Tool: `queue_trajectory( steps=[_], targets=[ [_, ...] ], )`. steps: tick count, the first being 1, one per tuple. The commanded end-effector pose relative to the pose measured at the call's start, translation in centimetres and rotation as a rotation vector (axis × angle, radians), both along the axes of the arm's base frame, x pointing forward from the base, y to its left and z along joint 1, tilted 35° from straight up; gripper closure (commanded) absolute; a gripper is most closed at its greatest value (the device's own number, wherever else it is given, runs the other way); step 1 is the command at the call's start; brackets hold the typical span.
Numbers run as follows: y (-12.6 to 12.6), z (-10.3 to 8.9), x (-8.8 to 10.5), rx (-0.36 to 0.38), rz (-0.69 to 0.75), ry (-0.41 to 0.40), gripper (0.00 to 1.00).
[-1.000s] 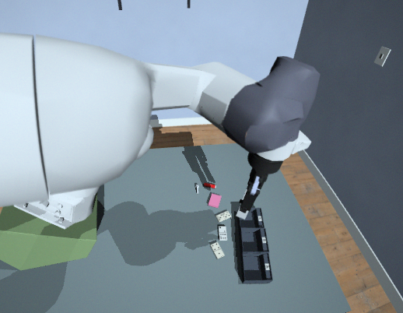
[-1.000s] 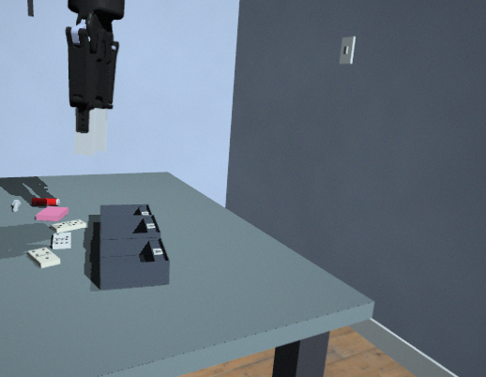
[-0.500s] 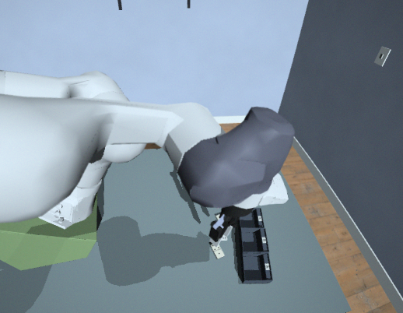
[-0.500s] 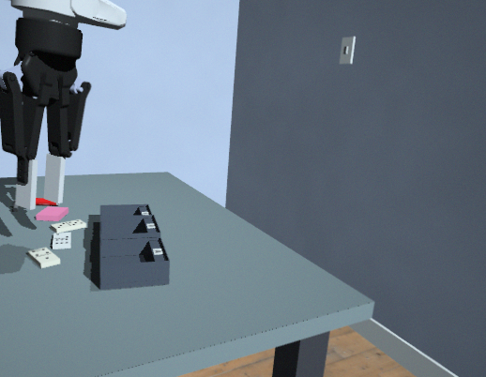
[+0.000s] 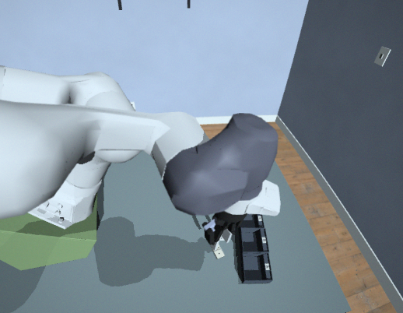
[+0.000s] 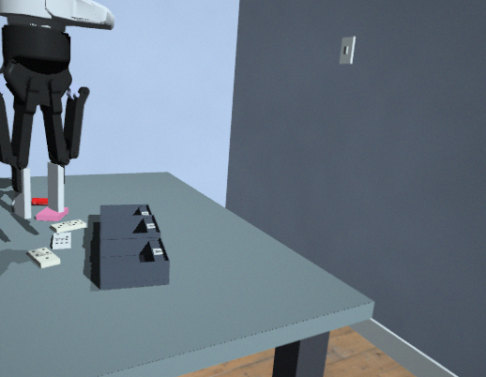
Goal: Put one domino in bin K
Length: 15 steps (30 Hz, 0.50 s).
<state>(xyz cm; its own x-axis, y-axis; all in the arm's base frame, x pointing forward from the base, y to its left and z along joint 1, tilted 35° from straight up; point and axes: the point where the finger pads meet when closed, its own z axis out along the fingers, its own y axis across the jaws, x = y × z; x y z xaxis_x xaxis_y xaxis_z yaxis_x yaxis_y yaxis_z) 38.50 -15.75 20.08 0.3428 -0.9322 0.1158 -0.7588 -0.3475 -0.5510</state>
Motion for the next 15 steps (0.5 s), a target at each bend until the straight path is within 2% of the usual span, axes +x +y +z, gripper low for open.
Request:
queue_trajectory(
  steps=[1, 15],
  targets=[
    [0.02, 0.37, 0.43, 0.060, -0.127, -0.010, 0.75],
    [0.06, 0.28, 0.30, 0.060, -0.127, -0.010, 0.75]
  ],
)
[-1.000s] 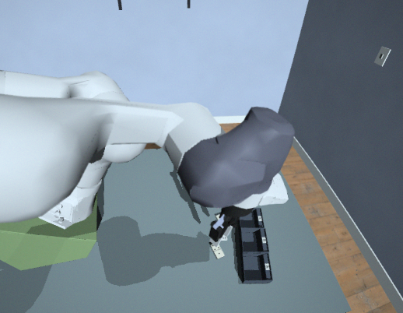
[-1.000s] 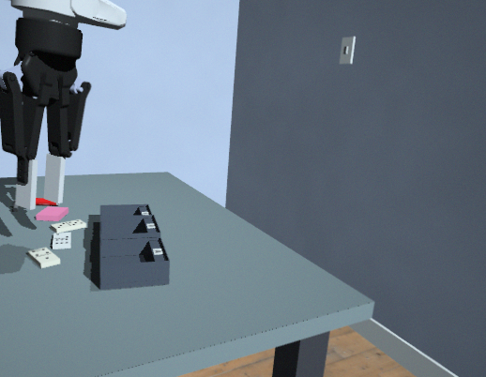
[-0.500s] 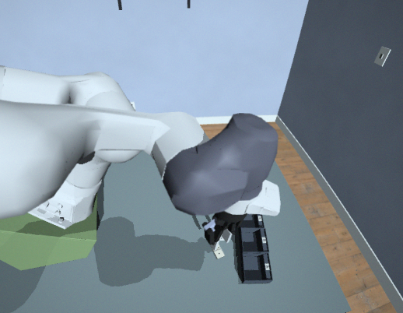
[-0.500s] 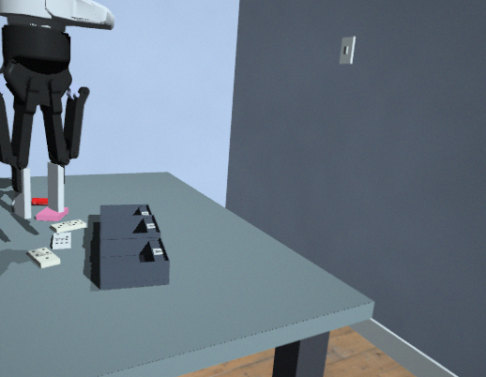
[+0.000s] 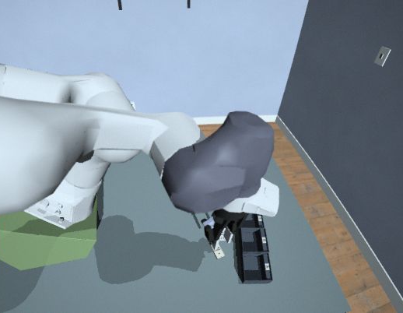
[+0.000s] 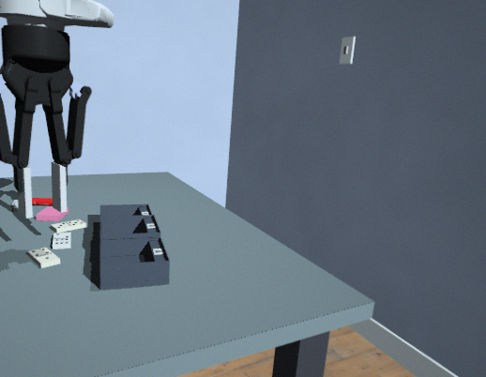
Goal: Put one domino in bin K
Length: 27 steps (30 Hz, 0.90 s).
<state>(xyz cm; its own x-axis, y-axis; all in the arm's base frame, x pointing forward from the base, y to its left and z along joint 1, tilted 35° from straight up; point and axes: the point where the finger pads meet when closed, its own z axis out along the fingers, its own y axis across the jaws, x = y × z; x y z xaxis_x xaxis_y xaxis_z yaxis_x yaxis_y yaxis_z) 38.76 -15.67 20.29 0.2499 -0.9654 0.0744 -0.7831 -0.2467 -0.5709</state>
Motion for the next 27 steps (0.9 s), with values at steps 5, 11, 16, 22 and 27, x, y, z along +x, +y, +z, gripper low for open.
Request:
queue_trajectory(
  steps=[5, 11, 16, 22, 27],
  targets=[
    [-0.01, 0.03, -0.04, 0.014, -0.030, -0.002, 0.75],
    [0.00, 0.00, -0.08, 0.014, -0.030, -0.002, 0.75],
    [0.02, -0.04, -0.14, 0.014, -0.030, -0.002, 0.75],
    [0.03, -0.09, -0.21, 0.014, -0.030, -0.002, 0.75],
    [0.04, -0.12, -0.25, 0.014, -0.030, -0.002, 0.75]
  ],
)
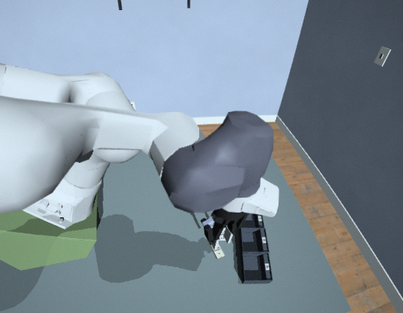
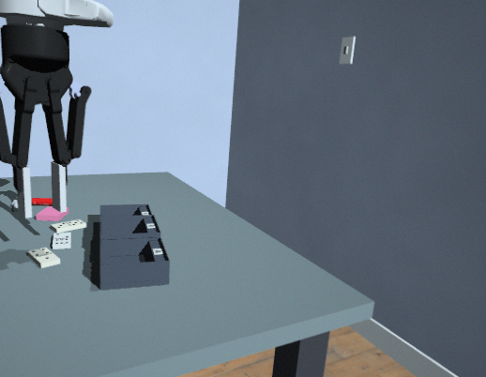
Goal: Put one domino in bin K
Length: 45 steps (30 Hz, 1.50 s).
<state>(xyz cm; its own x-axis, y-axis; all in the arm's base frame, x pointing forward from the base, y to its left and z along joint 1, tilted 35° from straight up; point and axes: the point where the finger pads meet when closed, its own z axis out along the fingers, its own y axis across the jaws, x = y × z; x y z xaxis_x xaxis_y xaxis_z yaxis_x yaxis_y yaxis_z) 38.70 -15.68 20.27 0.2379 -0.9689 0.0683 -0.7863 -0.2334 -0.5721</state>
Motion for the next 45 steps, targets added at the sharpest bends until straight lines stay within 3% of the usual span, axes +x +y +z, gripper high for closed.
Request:
queue_trajectory(
  steps=[1, 5, 20, 45],
  targets=[
    [0.1, -0.1, -0.2, 0.008, -0.018, -0.002, 0.75],
    [0.1, -0.1, -0.3, 0.008, -0.018, -0.002, 0.75],
    [0.5, -4.3, 2.5, 0.008, -0.018, -0.002, 0.75],
    [0.5, -4.4, 2.2, 0.008, -0.018, -0.002, 0.75]
  ],
)
